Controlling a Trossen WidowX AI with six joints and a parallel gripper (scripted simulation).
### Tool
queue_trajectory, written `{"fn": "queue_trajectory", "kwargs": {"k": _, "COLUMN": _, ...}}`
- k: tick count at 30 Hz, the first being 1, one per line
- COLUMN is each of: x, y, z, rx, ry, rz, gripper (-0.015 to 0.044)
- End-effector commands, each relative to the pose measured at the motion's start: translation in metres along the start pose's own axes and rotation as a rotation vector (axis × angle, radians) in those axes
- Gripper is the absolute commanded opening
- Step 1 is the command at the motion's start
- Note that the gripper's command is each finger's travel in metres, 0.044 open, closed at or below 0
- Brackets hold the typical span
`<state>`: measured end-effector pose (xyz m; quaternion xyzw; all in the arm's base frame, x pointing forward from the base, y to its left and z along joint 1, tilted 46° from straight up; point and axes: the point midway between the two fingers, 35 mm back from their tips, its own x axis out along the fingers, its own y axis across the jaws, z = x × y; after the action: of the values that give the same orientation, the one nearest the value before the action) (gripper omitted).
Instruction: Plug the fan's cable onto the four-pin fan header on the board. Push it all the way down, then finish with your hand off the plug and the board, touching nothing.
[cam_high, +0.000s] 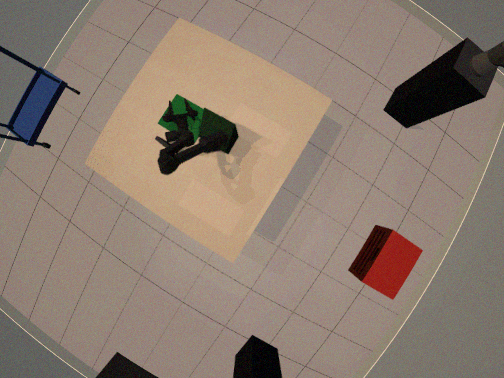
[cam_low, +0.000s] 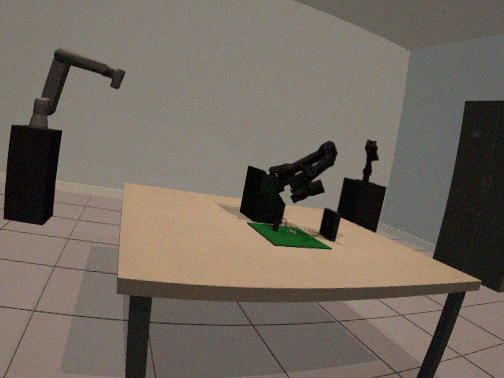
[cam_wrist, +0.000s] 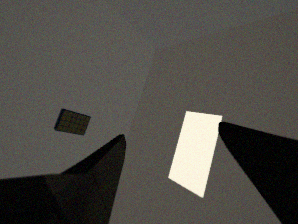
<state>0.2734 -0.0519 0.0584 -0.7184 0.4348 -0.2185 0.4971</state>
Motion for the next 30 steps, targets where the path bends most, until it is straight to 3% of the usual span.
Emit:
{"fn": "queue_trajectory", "kwargs": {"k": 1, "x": 0.0, "y": 0.0, "z": 0.0, "rx": 0.0, "ry": 0.0, "rz": 0.0, "gripper": 0.0426}}
{"fn": "queue_trajectory", "kwargs": {"k": 4, "x": 0.006, "y": 0.003, "z": 0.009, "rx": -0.007, "ry": -0.033, "rz": 0.026, "gripper": 0.044}}
{"fn": "queue_trajectory", "kwargs": {"k": 7, "x": 0.028, "y": 0.022, "z": 0.044, "rx": -0.02, "ry": -0.166, "rz": 0.179, "gripper": 0.044}}
{"fn": "queue_trajectory", "kwargs": {"k": 15, "x": 0.05, "y": 0.094, "z": 0.085, "rx": 0.139, "ry": -0.371, "rz": 0.917, "gripper": 0.044}}
{"fn": "queue_trajectory", "kwargs": {"k": 20, "x": 0.035, "y": 0.101, "z": 0.081, "rx": 0.435, "ry": -0.33, "rz": 1.481, "gripper": 0.044}}
{"fn": "queue_trajectory", "kwargs": {"k": 30, "x": 0.012, "y": 0.054, "z": 0.059, "rx": 0.852, "ry": -0.084, "rz": 2.138, "gripper": 0.044}}
